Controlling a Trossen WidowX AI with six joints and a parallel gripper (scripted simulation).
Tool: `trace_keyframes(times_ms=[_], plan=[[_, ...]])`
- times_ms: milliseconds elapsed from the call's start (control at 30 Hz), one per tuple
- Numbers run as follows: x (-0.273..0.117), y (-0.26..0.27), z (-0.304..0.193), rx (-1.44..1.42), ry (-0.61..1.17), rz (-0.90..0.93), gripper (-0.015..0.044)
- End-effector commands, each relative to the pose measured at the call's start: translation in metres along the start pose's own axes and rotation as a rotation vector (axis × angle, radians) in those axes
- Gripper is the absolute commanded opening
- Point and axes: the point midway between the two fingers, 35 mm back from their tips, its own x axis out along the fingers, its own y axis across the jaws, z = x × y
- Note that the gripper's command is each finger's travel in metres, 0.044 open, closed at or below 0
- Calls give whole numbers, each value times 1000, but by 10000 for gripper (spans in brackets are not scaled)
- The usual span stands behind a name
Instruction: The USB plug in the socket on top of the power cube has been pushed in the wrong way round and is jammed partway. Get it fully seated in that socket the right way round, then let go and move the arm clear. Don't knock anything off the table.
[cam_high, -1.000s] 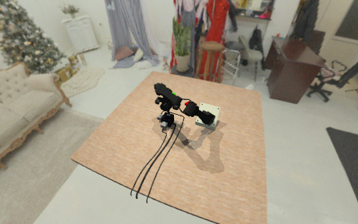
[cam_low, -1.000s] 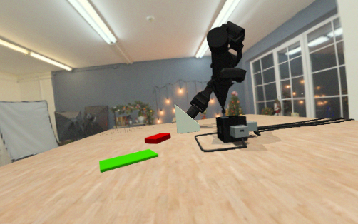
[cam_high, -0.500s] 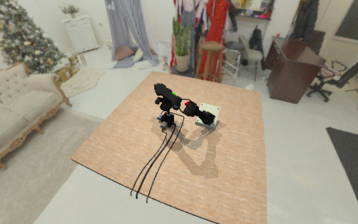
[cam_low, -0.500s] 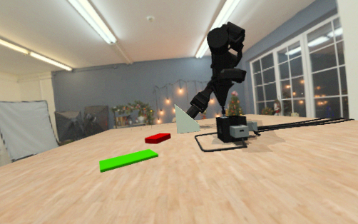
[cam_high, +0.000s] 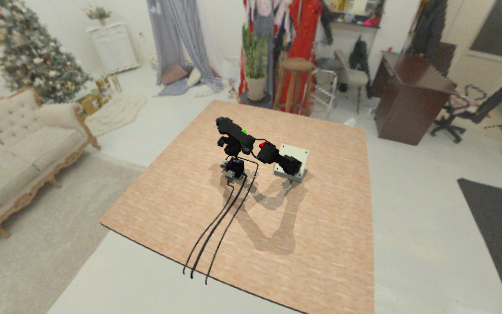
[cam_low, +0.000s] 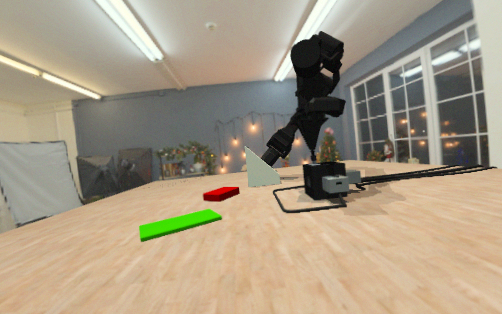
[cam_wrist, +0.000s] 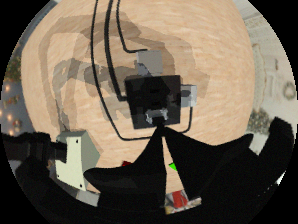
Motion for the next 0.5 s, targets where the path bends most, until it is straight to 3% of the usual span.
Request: trace_keyframes(times_ms=[0,467], plan=[[1,0,0,5,-1,-1,0],[2,0,0,5,-1,-1,0]])
